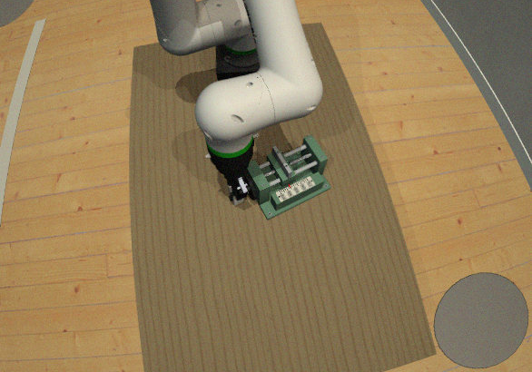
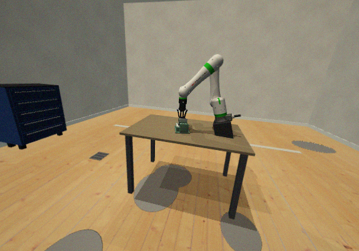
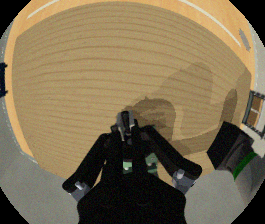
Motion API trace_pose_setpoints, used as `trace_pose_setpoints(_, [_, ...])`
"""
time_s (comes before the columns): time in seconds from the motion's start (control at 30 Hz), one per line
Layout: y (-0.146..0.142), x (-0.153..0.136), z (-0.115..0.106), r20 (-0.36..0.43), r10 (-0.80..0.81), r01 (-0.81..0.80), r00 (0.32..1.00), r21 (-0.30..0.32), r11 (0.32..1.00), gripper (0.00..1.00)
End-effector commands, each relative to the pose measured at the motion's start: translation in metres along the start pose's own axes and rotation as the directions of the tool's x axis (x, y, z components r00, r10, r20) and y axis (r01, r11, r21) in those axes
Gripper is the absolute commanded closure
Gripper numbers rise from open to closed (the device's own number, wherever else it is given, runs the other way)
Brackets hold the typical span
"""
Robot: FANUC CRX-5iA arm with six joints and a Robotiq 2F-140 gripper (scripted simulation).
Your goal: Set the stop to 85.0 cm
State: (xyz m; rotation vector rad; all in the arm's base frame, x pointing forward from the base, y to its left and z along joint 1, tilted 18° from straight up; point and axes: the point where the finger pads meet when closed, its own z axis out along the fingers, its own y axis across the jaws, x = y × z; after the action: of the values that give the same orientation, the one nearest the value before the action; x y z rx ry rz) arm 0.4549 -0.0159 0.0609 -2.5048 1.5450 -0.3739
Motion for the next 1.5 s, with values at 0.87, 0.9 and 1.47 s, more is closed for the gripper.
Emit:
trace_pose_setpoints(0.87, [0.032,0.000,-0.018,0.000,0.000,0.000,1.000,0.000,1.000,0.96])
trace_pose_setpoints(0.9, [0.033,0.000,-0.019,0.000,0.000,0.000,1.000,0.000,1.000,0.96])
trace_pose_setpoints(1.47, [0.035,0.000,-0.039,0.000,0.000,0.000,1.000,0.000,1.000,0.96])
